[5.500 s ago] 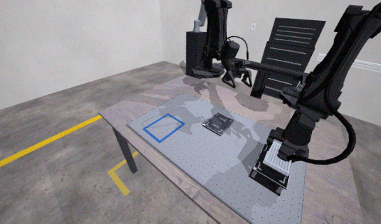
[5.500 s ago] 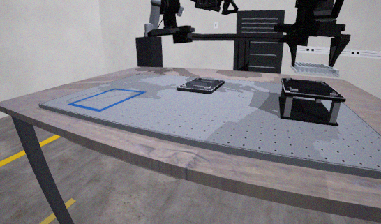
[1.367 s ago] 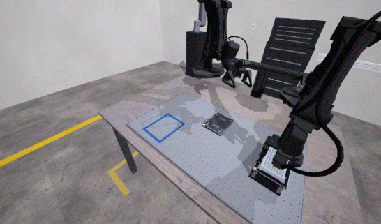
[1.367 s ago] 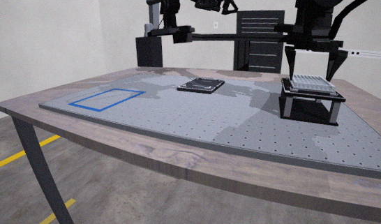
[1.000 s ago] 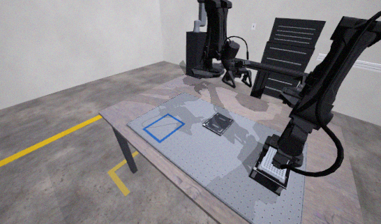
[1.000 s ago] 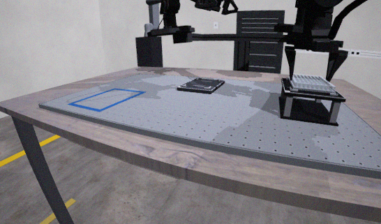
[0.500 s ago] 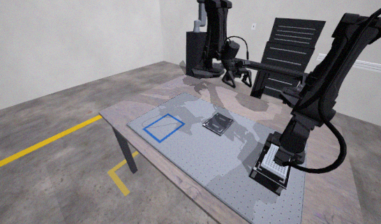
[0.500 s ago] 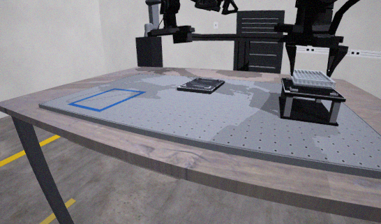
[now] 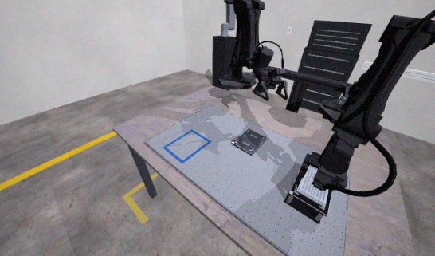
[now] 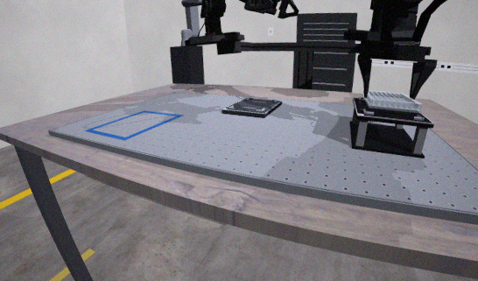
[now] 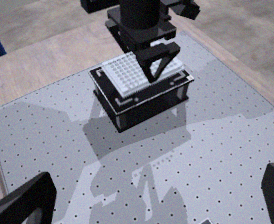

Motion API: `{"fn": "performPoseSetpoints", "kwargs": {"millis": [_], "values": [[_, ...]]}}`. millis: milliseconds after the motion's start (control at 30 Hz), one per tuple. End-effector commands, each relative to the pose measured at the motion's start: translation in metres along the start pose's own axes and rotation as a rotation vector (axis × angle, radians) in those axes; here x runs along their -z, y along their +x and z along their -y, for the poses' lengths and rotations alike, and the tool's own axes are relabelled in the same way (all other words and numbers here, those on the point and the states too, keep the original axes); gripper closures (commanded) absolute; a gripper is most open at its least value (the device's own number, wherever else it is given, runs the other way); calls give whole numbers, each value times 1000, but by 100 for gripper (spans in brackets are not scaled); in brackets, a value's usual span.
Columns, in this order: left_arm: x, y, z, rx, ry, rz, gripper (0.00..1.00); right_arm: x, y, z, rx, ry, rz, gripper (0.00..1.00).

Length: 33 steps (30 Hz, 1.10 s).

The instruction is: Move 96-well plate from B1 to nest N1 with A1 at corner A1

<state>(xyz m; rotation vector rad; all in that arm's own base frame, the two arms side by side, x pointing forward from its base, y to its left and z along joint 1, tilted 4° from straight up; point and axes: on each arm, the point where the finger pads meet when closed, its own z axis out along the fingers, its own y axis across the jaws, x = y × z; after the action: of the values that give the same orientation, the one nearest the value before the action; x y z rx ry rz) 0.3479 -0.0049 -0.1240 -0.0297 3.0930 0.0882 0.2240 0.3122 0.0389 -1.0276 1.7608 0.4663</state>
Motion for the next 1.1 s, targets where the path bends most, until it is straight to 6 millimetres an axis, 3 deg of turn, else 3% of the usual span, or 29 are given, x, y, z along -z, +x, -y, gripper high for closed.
{"fn": "performPoseSetpoints", "kwargs": {"millis": [0, 367, 533, 1067], "values": [[-10, -4, 2, -15, 0, 18, 21, 3, -15, 0, -1, 4, 49, 0], [-18, 6, 2, -14, -2, -37, 21, 3, -15, 0, -1, 4, 49, 0], [2, -6, 2, -15, 2, -38, 21, 3, -15, 0, -1, 4, 49, 0], [2, -6, 2, -15, 2, -38, 21, 3, -15, 0, -1, 4, 49, 0]]}}
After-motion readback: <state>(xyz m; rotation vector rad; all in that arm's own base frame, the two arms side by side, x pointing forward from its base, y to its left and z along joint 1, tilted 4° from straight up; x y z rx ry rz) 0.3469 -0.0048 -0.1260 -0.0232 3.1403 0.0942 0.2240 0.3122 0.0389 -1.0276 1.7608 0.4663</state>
